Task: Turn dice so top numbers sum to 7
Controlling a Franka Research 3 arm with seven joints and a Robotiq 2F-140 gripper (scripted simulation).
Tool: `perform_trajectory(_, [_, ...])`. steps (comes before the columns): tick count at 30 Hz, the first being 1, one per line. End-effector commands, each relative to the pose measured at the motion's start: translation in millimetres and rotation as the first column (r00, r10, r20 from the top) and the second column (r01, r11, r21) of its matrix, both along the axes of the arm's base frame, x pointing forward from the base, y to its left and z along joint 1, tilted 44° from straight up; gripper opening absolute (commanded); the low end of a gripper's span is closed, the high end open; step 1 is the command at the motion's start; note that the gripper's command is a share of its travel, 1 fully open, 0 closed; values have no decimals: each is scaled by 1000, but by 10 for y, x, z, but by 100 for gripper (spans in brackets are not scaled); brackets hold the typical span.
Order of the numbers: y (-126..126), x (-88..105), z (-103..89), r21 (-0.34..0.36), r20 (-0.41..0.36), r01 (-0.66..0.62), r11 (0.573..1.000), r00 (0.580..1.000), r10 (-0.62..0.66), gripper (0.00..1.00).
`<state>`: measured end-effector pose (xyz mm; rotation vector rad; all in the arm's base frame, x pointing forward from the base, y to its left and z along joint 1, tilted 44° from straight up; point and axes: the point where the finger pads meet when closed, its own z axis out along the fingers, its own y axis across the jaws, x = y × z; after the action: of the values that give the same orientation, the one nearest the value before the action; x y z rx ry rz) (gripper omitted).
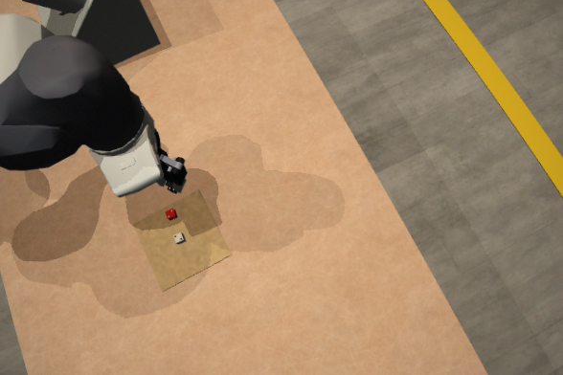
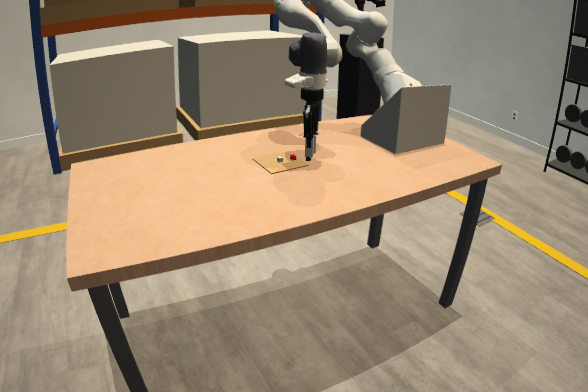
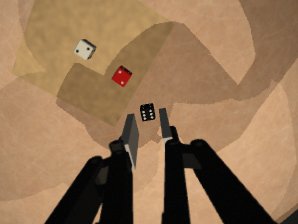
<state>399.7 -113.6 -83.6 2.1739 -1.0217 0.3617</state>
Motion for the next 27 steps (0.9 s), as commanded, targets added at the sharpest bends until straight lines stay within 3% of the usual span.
perform_trajectory(1, [-19,10,-28,1,6,3,1000,1000,-3,19])
perform_trajectory(27, [-121,5,-134,1,6,3,1000,1000,-3,19])
